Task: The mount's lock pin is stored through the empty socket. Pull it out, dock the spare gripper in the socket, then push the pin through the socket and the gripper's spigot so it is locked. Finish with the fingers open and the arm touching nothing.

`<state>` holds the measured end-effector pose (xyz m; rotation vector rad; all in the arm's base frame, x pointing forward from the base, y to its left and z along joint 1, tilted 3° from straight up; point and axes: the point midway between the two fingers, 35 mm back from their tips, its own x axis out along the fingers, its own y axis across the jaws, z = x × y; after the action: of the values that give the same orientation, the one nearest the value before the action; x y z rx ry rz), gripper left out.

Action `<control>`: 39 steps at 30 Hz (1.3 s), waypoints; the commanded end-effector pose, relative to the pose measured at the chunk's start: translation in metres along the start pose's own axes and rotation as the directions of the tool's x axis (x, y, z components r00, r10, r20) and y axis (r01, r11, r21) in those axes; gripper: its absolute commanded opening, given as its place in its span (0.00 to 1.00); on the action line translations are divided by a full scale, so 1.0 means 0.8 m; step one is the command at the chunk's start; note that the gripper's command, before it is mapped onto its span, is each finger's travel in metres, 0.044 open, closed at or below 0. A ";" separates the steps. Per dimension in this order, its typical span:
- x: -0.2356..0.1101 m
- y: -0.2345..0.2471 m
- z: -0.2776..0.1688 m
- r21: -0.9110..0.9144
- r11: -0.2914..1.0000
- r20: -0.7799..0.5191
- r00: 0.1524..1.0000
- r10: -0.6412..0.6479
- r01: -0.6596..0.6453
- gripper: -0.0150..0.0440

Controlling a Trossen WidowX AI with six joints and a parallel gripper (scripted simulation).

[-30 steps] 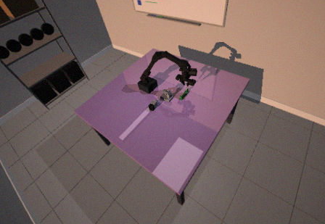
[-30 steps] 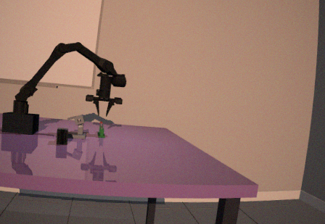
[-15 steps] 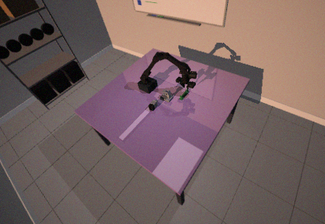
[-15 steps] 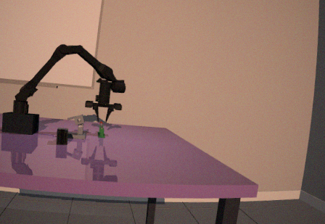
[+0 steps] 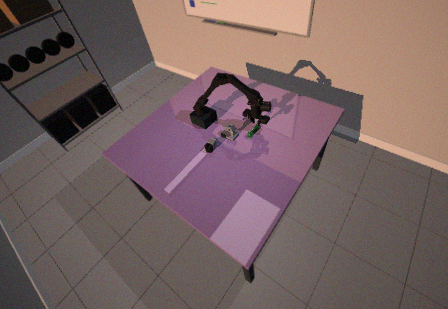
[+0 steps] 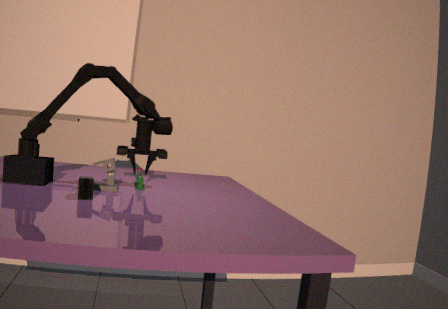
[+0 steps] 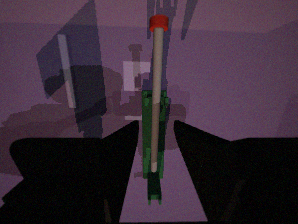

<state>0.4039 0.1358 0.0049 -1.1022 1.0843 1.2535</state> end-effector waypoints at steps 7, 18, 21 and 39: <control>0.021 0.001 -0.003 0.003 1.000 -0.003 1.000 0.000 0.000 0.56; 0.026 0.002 -0.003 0.003 1.000 -0.003 1.000 0.000 0.000 0.34; 0.026 0.002 -0.003 0.003 1.000 -0.003 1.000 0.000 0.000 0.25; 0.007 0.005 -0.002 0.000 1.000 -0.004 1.000 0.012 -0.012 0.25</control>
<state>0.3989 0.1351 -0.0102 -1.0974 1.1015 1.2645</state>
